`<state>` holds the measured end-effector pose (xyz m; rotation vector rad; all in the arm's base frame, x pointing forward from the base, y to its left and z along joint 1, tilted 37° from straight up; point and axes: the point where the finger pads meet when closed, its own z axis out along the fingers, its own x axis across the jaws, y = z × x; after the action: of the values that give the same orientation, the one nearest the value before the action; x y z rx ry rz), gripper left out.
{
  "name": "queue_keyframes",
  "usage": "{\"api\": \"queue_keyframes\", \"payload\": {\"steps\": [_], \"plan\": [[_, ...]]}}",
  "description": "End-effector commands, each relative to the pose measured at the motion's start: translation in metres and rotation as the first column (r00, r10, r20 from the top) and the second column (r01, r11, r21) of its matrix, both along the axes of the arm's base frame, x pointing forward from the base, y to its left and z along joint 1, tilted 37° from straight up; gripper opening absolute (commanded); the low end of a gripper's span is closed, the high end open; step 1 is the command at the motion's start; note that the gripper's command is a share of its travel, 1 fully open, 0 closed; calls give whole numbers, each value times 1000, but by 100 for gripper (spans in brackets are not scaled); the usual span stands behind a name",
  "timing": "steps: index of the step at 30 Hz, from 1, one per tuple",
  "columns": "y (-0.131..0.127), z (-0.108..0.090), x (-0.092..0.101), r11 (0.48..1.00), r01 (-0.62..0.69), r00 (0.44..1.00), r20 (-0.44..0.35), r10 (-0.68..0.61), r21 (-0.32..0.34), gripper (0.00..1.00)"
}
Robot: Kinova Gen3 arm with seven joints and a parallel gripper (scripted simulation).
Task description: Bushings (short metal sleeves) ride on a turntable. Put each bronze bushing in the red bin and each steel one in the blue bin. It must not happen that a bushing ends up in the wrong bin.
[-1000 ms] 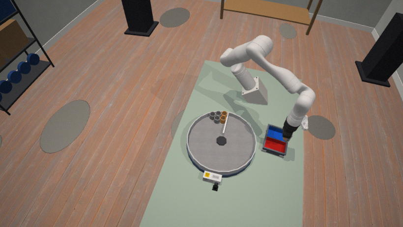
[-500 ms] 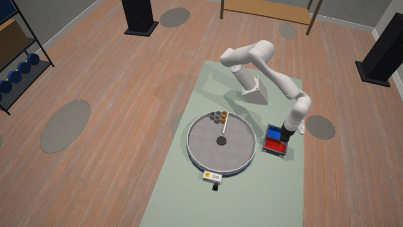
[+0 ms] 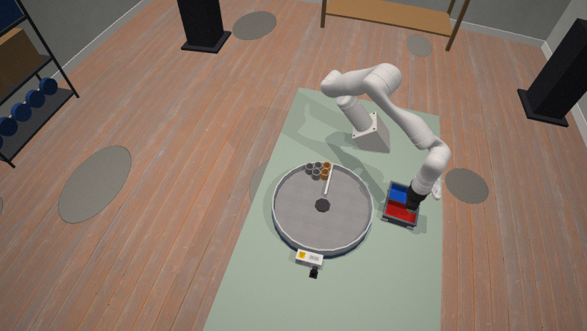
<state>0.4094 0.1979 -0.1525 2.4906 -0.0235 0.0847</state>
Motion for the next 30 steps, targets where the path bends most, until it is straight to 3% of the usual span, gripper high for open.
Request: {"api": "queue_keyframes", "payload": {"steps": [1, 30], "plan": [[1, 0, 0, 1000, -1, 1000, 1, 1, 2, 0], [-10, -14, 1, 1000, -1, 1000, 1, 1, 1, 0]]}}
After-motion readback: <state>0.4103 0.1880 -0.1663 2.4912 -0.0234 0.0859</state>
